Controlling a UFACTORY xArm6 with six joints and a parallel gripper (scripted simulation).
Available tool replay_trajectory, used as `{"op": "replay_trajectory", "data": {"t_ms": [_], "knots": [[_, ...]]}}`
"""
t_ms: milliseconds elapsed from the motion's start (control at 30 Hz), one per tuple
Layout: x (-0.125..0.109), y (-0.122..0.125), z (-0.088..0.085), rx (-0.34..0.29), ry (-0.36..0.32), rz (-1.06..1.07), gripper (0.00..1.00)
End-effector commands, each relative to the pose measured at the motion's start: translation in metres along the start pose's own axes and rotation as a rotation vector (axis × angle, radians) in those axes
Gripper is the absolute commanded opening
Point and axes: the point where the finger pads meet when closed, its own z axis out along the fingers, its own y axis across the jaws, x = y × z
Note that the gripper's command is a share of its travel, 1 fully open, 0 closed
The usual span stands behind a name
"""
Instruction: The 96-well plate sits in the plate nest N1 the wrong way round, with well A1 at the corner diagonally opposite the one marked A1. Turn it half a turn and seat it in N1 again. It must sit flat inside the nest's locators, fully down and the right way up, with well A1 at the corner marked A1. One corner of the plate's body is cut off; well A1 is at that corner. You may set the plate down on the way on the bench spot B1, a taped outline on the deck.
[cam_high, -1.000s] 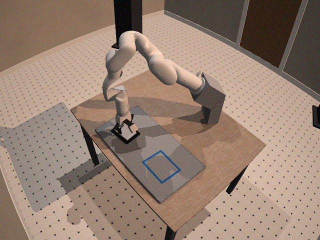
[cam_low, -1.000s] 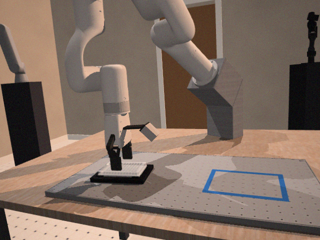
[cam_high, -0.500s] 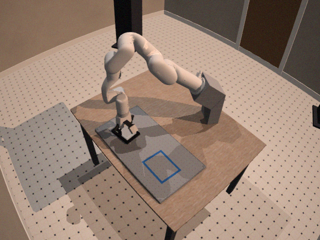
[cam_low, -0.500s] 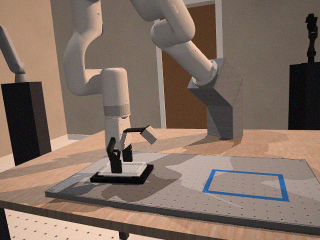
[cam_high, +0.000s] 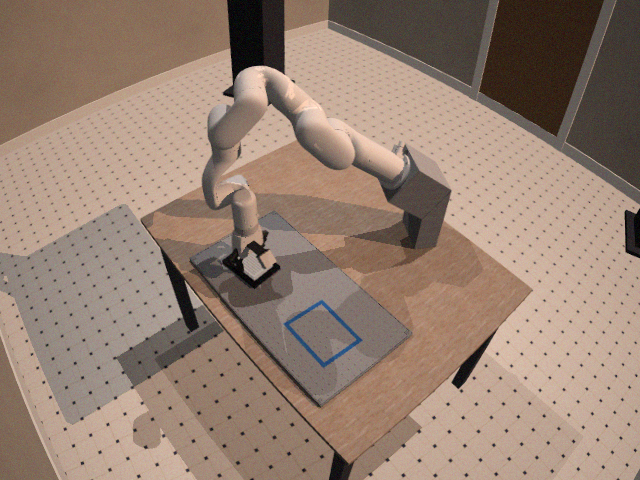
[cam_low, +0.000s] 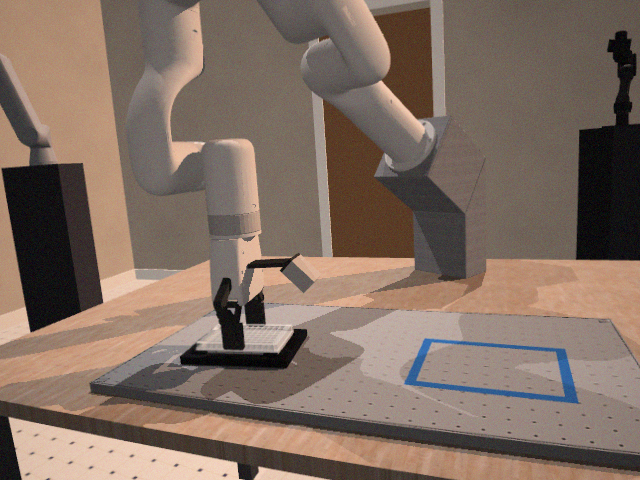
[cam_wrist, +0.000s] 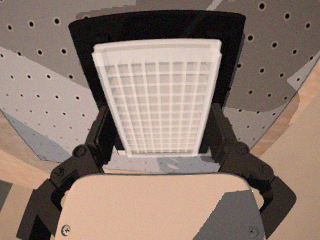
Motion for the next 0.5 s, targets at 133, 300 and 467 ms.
{"op": "replay_trajectory", "data": {"t_ms": [133,300,467], "knots": [[-0.0004,0.0008,-0.0005,-0.002,-0.001,0.0,1.0],[-0.0003,0.0007,-0.001,-0.002,-0.001,0.0,0.0],[-0.0003,0.0007,-0.001,-0.002,-0.001,0.0,0.0]]}}
